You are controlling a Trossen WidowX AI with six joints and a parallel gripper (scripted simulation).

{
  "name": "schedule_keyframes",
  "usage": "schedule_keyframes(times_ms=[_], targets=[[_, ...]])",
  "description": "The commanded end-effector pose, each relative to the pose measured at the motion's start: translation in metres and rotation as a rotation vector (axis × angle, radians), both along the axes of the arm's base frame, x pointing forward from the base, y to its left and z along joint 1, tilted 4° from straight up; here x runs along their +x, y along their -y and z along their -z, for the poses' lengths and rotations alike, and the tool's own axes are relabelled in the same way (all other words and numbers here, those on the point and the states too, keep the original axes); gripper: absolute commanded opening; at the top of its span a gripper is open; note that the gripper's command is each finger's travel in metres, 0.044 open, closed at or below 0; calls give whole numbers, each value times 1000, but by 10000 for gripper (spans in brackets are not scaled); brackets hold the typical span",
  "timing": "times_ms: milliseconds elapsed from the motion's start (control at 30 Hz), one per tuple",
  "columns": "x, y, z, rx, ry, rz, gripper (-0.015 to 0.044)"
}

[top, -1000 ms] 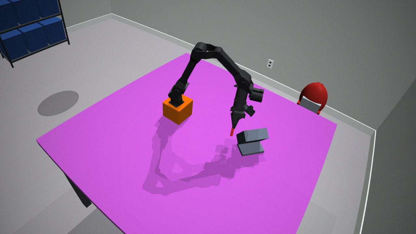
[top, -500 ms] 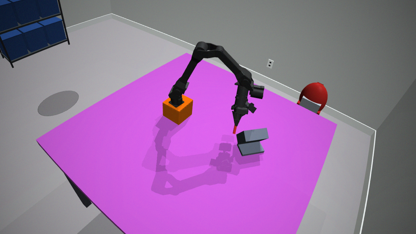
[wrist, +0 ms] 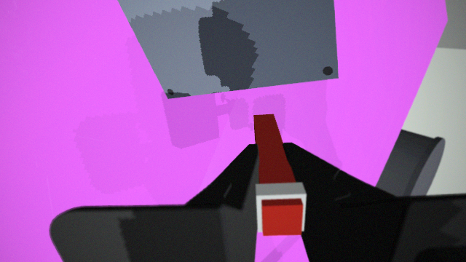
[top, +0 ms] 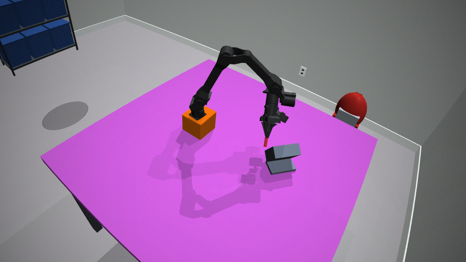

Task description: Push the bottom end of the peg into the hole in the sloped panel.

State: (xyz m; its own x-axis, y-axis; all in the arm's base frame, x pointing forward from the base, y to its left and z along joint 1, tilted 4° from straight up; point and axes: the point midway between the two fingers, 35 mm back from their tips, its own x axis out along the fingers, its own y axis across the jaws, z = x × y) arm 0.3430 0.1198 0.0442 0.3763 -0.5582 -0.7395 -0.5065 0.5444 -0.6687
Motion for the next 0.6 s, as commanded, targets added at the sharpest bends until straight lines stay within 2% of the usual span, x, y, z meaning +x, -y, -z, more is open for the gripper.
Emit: schedule_keyframes(times_ms=[0,567], targets=[[0,-7,-1,-13,20,-17,0],[-7,-32,-3,-56,64,-94,0]])
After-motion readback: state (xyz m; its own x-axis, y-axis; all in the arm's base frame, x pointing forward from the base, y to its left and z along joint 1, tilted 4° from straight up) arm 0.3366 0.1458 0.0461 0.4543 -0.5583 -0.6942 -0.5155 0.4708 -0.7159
